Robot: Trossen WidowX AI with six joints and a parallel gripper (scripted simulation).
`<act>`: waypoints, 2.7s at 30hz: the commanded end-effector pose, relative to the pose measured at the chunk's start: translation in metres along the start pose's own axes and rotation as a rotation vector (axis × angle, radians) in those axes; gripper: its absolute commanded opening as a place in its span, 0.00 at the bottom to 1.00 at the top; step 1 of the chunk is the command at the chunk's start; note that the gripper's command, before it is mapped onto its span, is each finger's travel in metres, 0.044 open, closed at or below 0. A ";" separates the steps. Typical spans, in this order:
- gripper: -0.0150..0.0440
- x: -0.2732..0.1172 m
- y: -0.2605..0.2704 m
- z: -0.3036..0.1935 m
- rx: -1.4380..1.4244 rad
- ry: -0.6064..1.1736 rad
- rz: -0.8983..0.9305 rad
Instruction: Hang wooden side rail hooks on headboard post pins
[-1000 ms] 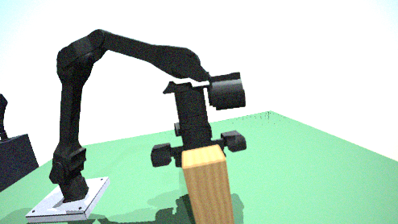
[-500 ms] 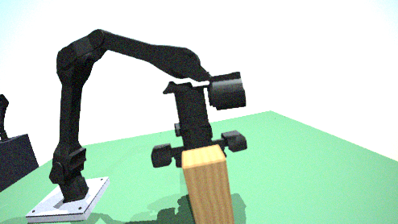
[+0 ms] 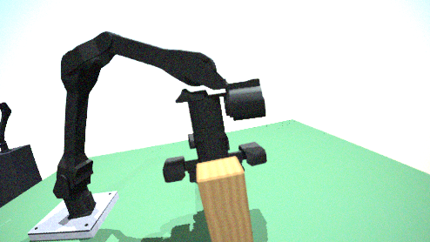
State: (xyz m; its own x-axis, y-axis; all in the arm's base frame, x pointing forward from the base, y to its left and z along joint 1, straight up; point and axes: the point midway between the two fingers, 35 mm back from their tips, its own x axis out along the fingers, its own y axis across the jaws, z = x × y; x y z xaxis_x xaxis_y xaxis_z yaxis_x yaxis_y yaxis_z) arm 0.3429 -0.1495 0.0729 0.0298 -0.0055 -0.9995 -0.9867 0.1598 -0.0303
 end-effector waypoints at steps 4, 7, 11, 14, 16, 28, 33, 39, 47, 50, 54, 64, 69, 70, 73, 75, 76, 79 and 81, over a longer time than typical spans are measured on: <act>0.25 -0.003 0.000 -0.003 0.002 0.009 -0.007; 0.25 -0.003 0.001 -0.004 0.002 0.009 -0.007; 0.25 -0.003 0.000 -0.004 0.002 0.009 -0.007; 0.25 -0.004 0.000 -0.004 0.002 0.009 -0.007; 0.25 -0.004 0.000 -0.004 0.002 0.009 -0.007; 0.25 -0.005 -0.001 -0.005 0.002 0.009 -0.007; 0.25 -0.005 -0.001 -0.006 0.002 0.009 -0.007; 0.25 -0.005 -0.002 -0.006 0.002 0.009 -0.007; 0.25 -0.004 -0.002 -0.007 0.002 0.009 -0.007; 0.25 -0.003 -0.002 -0.008 0.002 0.010 -0.007; 0.25 -0.003 -0.002 -0.008 0.002 0.010 -0.007; 0.25 -0.002 0.000 -0.009 0.002 0.010 -0.007; 0.25 -0.002 0.000 -0.010 0.002 0.010 -0.007; 0.25 -0.002 0.000 -0.010 0.002 0.010 -0.007; 0.25 -0.002 0.001 -0.010 0.002 0.010 -0.007; 0.25 -0.002 0.001 -0.010 0.002 0.010 -0.007; 0.25 -0.002 0.001 -0.010 0.002 0.010 -0.007; 0.25 -0.003 0.001 -0.011 0.002 0.010 -0.007; 0.25 -0.003 0.001 -0.011 0.002 0.010 -0.007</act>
State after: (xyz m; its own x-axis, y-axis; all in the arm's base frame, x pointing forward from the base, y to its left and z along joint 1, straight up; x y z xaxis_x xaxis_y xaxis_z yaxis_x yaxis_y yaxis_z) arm 0.3405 -0.1578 0.0727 0.0304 -0.0069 -0.9995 -0.9861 0.1632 -0.0312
